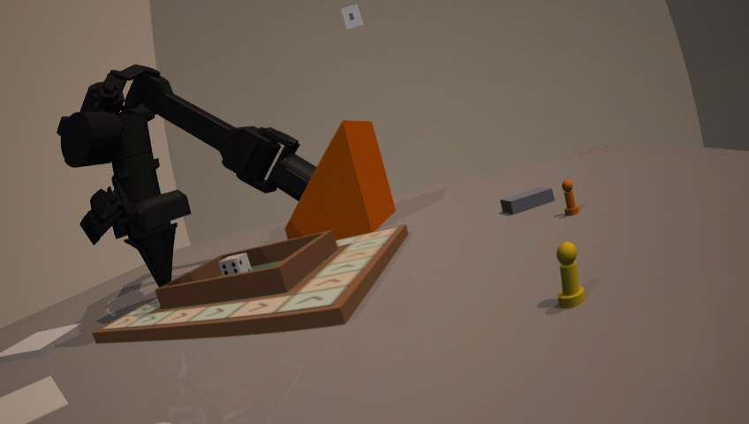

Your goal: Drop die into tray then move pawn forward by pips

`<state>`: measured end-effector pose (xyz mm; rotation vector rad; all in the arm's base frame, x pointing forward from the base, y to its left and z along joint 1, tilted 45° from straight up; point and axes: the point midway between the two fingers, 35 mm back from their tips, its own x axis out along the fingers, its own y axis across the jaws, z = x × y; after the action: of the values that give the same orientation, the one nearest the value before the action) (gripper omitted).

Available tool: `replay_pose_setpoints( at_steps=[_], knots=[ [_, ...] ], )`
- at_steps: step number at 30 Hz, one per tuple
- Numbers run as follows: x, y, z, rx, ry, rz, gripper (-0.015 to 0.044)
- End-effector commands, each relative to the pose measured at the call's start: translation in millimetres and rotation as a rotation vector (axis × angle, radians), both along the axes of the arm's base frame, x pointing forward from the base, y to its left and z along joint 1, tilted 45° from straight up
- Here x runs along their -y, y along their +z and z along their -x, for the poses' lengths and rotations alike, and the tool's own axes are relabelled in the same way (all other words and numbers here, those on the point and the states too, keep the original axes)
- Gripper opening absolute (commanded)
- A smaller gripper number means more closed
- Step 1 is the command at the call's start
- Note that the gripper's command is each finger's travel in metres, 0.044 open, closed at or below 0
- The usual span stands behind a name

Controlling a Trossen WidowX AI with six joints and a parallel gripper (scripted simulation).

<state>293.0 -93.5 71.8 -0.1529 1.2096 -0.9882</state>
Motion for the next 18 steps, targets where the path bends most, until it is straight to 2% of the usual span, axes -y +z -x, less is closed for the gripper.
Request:
replay_pose_setpoints(
  at_steps=[1, 18],
  knots=[
    [0.4, -0.1, -0.1, -0.002, 0.003, 0.003, 0.0000],
    [-55.3, 51.7, -8.7, -0.001, 0.007, -0.010, 0.0000]
  ],
)
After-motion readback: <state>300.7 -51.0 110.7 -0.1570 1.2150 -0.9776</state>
